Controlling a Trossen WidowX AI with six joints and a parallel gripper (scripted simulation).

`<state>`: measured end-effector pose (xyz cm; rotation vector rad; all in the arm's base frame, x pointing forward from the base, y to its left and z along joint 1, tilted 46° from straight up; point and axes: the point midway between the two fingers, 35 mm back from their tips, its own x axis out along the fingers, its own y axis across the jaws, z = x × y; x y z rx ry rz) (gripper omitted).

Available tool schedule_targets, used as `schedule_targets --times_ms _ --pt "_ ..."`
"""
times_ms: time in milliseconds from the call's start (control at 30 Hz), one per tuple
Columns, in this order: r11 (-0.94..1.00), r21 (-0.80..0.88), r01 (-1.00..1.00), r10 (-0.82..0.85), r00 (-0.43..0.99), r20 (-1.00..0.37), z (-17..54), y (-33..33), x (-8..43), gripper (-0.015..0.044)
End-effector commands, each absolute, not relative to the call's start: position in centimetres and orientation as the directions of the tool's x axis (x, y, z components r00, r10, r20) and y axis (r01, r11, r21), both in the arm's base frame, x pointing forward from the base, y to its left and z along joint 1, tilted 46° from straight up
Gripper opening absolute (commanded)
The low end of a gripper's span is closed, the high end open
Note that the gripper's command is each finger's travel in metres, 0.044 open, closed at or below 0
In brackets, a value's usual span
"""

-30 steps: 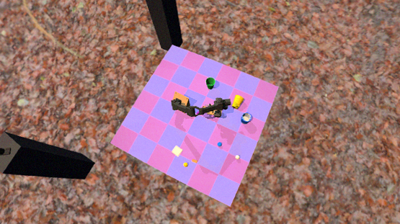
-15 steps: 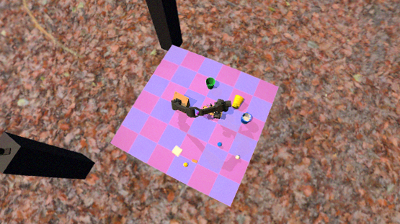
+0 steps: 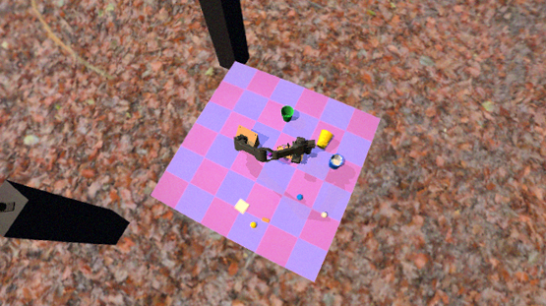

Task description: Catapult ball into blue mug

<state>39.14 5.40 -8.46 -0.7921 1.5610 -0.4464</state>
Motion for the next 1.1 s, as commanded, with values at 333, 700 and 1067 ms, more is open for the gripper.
schedule_targets --times_ms 333,700,1067 --pt "0.688 -0.69 -0.223 -0.707 0.007 -0.707 -9.3 4.3 39.2 0.0" --pt "0.688 -0.69 -0.223 -0.707 0.007 -0.707 -9.3 4.3 39.2 0.0184" --pt "0.691 -0.687 -0.225 -0.704 0.007 -0.71 -6.6 7.4 39.5 0.044"
